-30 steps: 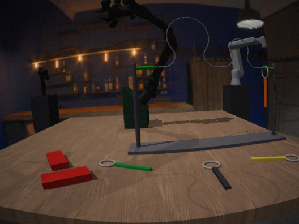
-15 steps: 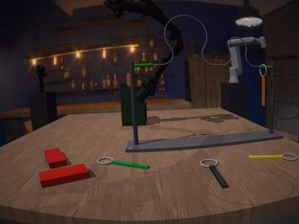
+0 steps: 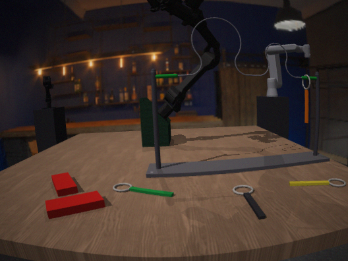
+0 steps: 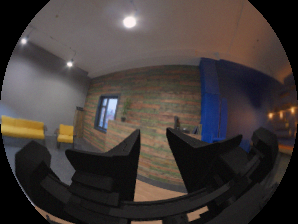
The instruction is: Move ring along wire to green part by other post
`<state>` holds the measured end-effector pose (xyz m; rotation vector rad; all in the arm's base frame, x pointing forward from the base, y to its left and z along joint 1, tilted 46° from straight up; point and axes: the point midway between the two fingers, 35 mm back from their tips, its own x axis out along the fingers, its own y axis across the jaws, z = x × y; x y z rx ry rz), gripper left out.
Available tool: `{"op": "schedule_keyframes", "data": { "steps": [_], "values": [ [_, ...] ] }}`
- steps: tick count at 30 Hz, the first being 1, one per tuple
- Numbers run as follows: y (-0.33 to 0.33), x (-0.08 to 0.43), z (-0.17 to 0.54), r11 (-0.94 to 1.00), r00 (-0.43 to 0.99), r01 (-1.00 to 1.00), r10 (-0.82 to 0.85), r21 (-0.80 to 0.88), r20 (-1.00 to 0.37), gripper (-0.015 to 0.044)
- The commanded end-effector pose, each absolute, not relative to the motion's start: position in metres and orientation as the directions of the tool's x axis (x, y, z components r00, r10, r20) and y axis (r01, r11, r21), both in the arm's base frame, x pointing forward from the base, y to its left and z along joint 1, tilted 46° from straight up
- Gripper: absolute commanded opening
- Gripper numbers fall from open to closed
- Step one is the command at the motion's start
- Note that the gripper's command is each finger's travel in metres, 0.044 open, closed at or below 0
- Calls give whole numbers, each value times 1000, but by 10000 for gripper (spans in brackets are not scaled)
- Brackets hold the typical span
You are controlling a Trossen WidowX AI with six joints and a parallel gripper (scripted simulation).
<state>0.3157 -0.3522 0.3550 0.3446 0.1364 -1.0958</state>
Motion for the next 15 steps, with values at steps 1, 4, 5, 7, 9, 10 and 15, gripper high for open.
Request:
{"op": "schedule_keyframes", "data": {
  "steps": [1,4,5,7,9,10,15],
  "values": [
    [-327,332,368,510,535,845,-813,164,-230,160],
    [-305,342,381,582,596,803,-781,125,-187,160],
    [-298,346,385,605,615,788,-770,111,-172,160],
    [-283,352,393,648,652,757,-744,82,-143,160],
    [-268,357,401,688,688,724,-717,52,-112,160],
    [-260,359,406,706,706,707,-702,36,-97,160],
    [-218,370,427,787,787,615,-617,-46,-19,160]
  ]
}}
